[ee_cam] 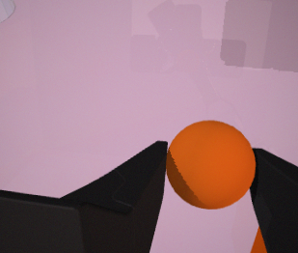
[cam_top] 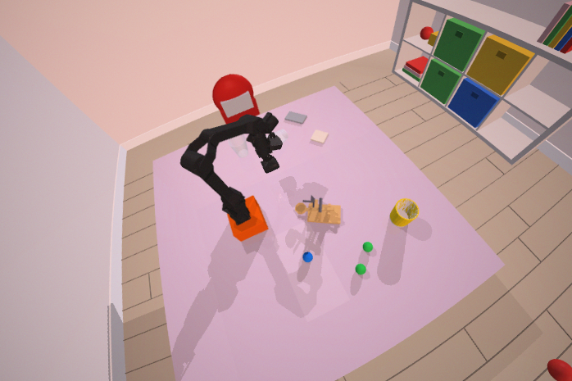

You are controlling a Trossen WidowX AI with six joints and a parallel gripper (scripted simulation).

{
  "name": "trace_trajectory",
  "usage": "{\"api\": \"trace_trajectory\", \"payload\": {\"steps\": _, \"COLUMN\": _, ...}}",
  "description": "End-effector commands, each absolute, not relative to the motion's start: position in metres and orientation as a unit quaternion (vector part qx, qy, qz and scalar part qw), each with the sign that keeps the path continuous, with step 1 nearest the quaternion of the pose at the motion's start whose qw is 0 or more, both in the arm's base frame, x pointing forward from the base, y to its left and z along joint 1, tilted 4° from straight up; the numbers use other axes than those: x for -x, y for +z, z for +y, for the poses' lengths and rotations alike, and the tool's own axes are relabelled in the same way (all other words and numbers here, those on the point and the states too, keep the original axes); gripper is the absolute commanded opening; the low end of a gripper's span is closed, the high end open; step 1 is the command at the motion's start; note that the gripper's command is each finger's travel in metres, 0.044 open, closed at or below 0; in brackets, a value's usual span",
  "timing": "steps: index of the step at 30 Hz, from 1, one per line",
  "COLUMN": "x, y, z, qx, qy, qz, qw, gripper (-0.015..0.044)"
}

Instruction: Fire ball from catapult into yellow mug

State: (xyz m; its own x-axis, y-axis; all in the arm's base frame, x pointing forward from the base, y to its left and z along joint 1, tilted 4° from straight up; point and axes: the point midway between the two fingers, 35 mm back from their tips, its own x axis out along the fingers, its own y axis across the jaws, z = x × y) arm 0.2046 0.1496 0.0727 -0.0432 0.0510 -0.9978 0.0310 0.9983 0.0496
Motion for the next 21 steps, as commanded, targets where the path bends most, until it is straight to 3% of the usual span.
{"api": "trace_trajectory", "payload": {"steps": 1, "x": -0.206, "y": 0.075, "z": 0.144, "qx": -0.032, "qy": -0.001, "qz": 0.726, "qw": 0.687, "gripper": 0.0}}
{"api": "trace_trajectory", "payload": {"steps": 21, "x": -0.244, "y": 0.055, "z": 0.069, "qx": -0.091, "qy": -0.071, "qz": 0.762, "qw": 0.637, "gripper": 0.0}}
